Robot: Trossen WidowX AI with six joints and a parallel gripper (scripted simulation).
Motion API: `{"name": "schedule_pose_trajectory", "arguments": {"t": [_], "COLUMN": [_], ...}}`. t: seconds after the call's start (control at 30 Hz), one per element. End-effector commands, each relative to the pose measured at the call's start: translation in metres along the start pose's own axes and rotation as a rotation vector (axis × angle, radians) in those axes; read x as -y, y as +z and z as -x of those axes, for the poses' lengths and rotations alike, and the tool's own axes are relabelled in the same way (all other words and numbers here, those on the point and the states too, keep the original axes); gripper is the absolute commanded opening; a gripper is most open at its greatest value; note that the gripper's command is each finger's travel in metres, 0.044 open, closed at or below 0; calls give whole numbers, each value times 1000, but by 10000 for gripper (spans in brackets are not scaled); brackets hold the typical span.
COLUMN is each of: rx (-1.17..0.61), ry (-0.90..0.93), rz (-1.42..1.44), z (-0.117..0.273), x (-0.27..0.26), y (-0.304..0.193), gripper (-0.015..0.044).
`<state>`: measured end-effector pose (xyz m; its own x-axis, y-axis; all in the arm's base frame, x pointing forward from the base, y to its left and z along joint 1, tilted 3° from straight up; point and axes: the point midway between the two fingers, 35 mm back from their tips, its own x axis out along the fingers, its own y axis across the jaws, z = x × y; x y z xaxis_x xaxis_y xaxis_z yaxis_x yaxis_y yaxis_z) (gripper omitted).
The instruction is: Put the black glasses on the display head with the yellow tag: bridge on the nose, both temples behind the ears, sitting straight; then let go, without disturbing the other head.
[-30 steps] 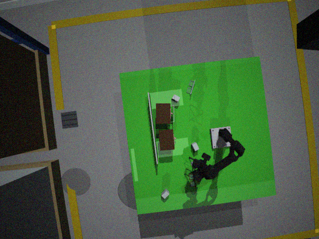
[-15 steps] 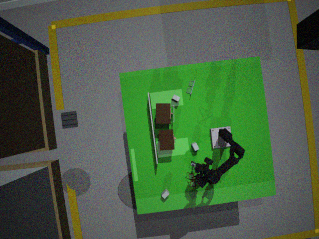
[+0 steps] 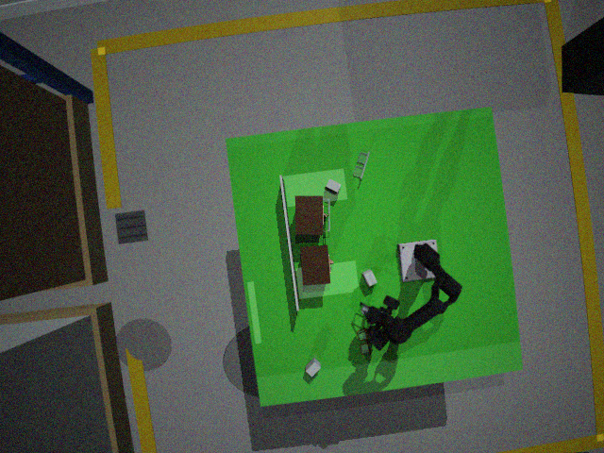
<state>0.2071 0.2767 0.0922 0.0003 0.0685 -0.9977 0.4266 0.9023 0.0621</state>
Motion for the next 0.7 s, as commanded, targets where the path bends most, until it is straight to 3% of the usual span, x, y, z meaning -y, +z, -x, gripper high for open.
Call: {"name": "schedule_pose_trajectory", "arguments": {"t": [0.0,0.67], "rx": [-6,-6], "ry": [-6,-7], "rz": [-5,-5], "z": [-11,-11], "x": [1,10], "y": [-1,-7], "gripper": [0,0]}}
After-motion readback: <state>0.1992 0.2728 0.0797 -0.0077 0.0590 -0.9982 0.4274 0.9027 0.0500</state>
